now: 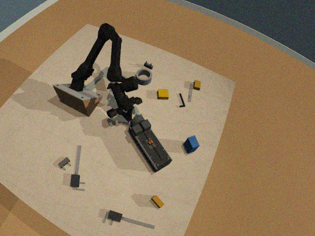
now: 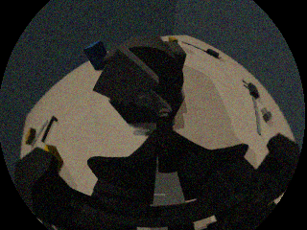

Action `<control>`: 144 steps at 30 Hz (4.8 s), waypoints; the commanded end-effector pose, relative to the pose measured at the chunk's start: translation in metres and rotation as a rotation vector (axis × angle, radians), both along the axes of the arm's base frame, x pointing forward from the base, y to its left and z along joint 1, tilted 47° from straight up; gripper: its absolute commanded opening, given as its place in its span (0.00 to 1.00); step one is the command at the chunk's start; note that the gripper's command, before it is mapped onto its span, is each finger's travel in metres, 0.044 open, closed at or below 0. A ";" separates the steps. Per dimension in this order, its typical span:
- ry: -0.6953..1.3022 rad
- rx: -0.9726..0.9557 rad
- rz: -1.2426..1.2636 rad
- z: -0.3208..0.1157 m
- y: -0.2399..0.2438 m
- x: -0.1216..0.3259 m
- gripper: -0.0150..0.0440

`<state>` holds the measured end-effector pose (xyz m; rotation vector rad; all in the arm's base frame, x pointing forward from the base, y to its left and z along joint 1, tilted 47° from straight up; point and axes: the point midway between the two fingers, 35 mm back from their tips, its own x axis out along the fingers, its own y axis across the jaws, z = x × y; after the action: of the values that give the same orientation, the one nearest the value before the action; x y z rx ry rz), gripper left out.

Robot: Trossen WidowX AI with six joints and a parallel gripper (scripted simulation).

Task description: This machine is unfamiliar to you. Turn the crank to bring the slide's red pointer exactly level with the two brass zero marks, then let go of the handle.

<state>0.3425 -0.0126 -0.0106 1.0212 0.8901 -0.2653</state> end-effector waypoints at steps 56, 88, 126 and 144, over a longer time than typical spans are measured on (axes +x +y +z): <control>0.003 -0.006 -0.007 0.000 -0.003 -0.002 0.25; 0.003 0.000 -0.007 0.000 -0.002 -0.001 0.25; 0.003 -0.002 -0.006 0.035 -0.039 -0.005 1.00; 0.015 -0.004 -0.004 0.103 -0.117 -0.013 1.00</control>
<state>0.3283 -0.1242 0.0836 1.0278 0.9022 -0.2994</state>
